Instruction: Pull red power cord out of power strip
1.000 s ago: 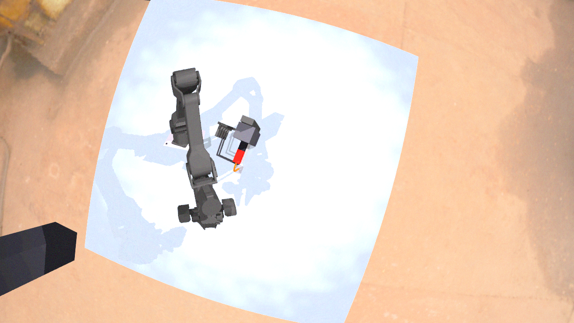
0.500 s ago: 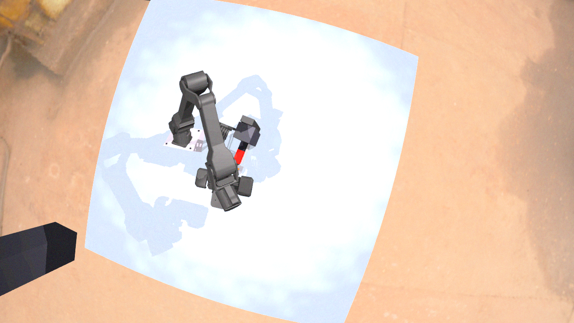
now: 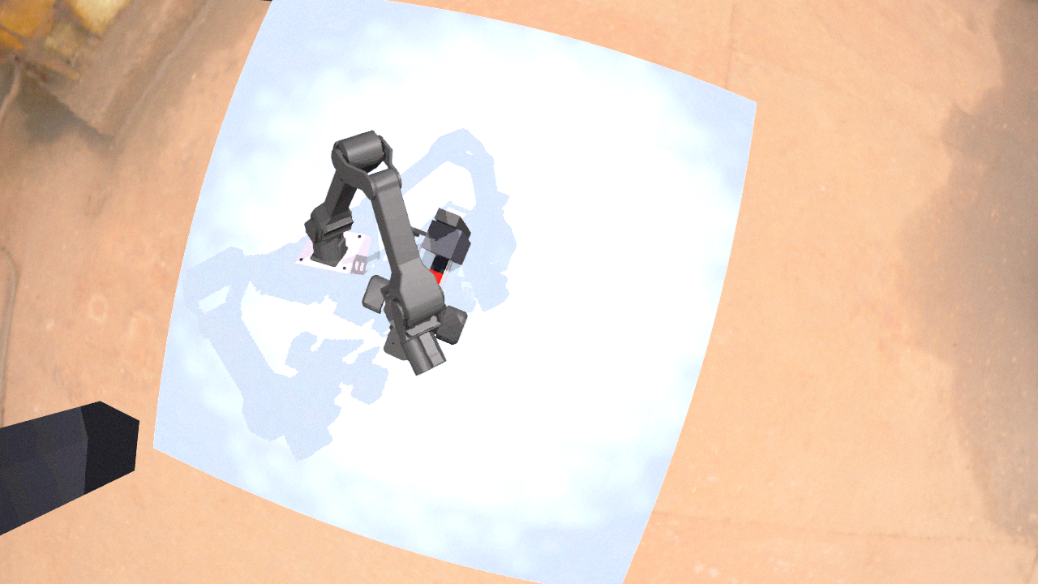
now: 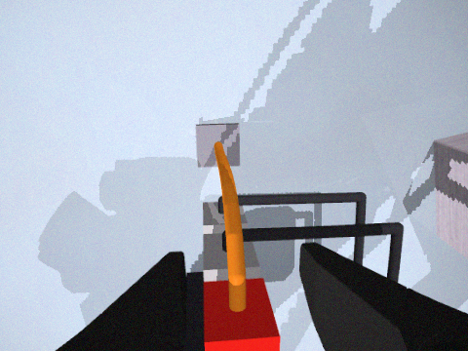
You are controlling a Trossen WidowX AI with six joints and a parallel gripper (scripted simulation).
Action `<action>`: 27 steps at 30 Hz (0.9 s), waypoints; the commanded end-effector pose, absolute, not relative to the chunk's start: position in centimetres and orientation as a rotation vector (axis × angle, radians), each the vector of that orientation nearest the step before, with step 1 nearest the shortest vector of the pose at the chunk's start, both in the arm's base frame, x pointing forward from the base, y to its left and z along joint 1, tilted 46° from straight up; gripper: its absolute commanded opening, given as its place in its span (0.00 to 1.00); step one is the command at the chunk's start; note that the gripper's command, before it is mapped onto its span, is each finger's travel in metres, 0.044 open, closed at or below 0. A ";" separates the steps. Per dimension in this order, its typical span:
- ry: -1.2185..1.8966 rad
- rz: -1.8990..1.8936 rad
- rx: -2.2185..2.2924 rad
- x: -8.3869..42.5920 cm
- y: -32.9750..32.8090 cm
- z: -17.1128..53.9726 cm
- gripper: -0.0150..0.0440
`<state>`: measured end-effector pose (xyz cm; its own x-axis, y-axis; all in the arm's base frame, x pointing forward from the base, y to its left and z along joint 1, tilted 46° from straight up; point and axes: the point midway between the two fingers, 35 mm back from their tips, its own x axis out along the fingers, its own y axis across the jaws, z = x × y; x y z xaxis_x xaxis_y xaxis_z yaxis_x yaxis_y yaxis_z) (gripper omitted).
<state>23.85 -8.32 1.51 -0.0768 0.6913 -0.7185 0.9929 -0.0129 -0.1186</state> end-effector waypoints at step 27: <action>1.821 -0.873 1.758 24.3 -5.3 4.3 0.53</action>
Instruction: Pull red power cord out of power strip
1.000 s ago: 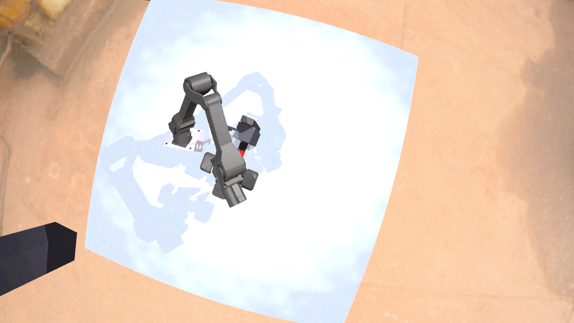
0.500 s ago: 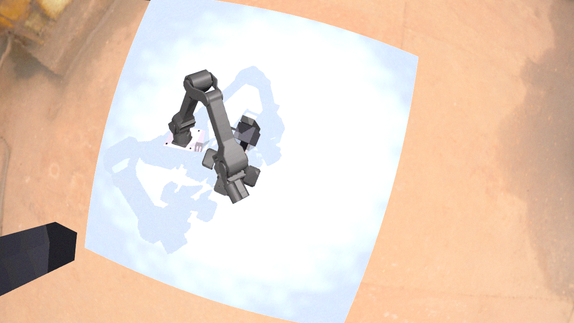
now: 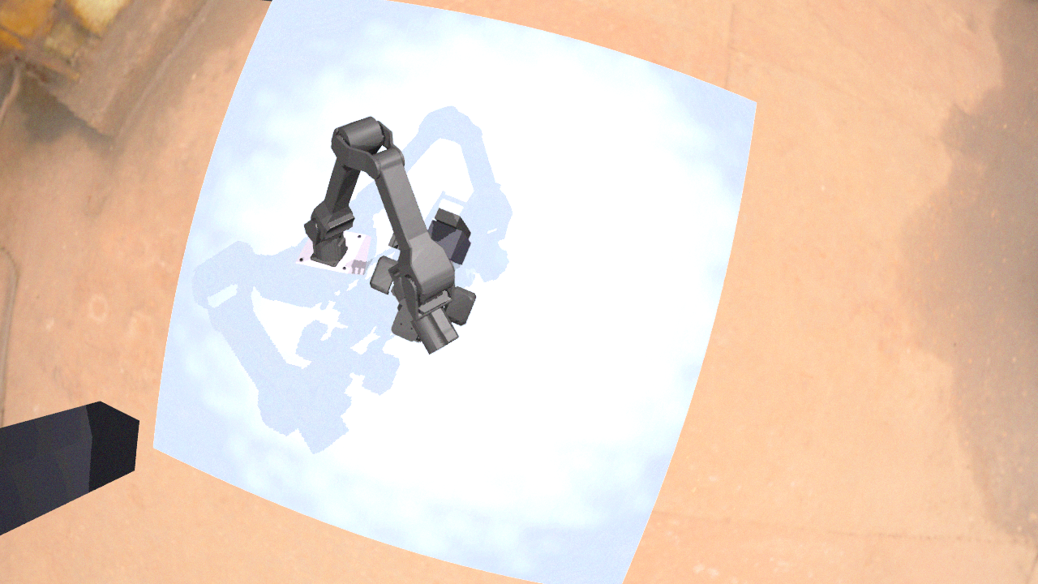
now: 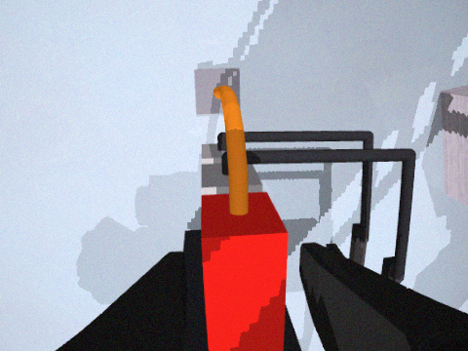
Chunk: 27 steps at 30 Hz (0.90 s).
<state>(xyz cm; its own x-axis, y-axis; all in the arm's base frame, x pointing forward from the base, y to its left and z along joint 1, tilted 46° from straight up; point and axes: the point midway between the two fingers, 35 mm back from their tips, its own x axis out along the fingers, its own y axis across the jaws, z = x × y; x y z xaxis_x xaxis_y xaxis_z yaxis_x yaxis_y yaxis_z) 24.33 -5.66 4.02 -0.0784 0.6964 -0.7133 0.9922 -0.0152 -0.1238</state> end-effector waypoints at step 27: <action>1.820 -0.872 1.752 24.3 -4.7 3.6 0.27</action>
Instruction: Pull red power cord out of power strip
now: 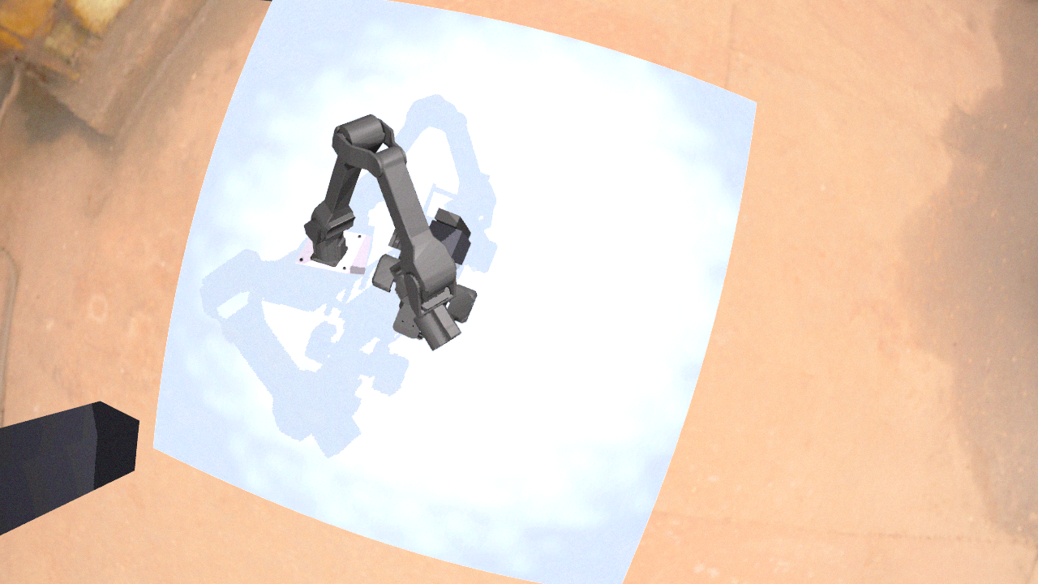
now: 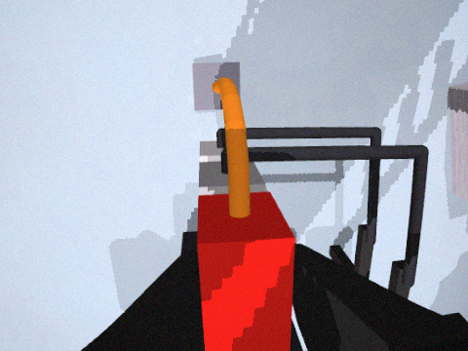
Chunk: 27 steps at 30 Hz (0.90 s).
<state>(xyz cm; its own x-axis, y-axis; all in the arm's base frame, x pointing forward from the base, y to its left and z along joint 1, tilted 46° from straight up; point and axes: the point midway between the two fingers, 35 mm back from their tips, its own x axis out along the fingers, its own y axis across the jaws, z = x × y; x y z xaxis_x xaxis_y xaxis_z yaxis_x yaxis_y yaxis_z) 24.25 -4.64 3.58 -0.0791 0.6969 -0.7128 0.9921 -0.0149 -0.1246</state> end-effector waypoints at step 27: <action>1.815 -0.877 1.752 24.1 -7.6 1.1 0.25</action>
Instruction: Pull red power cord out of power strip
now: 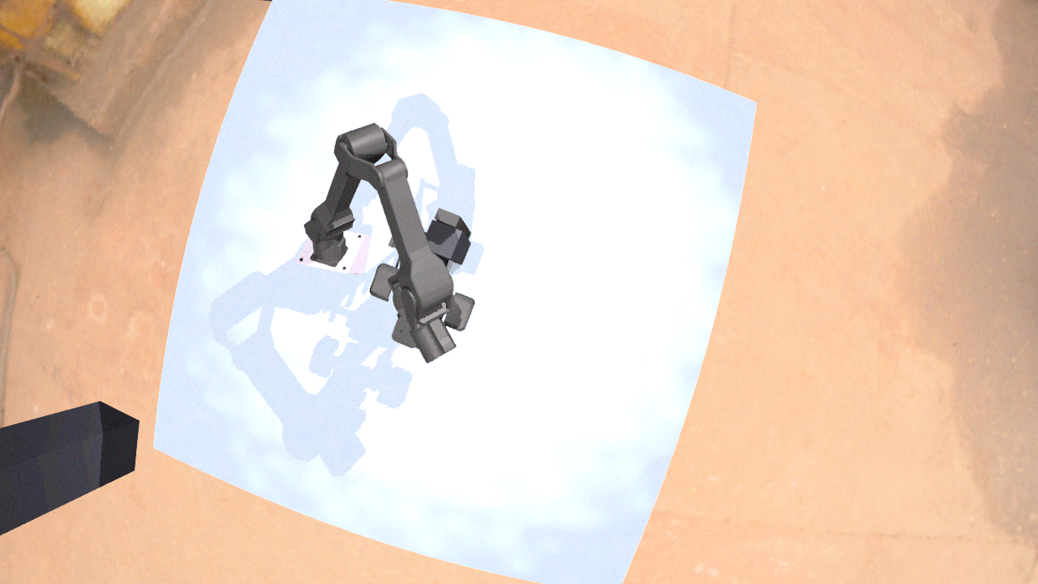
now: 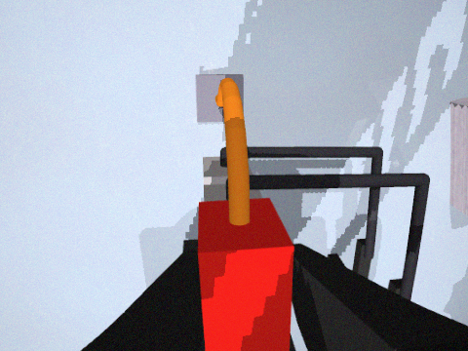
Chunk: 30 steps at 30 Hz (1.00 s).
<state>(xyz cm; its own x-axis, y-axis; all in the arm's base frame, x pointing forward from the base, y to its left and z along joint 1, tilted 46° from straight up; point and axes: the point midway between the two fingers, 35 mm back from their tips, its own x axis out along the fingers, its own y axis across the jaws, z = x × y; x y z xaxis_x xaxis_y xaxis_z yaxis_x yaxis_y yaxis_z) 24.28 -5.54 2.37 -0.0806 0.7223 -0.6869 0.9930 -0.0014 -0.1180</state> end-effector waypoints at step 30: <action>1.814 -0.878 1.753 23.3 -13.3 -2.5 1.00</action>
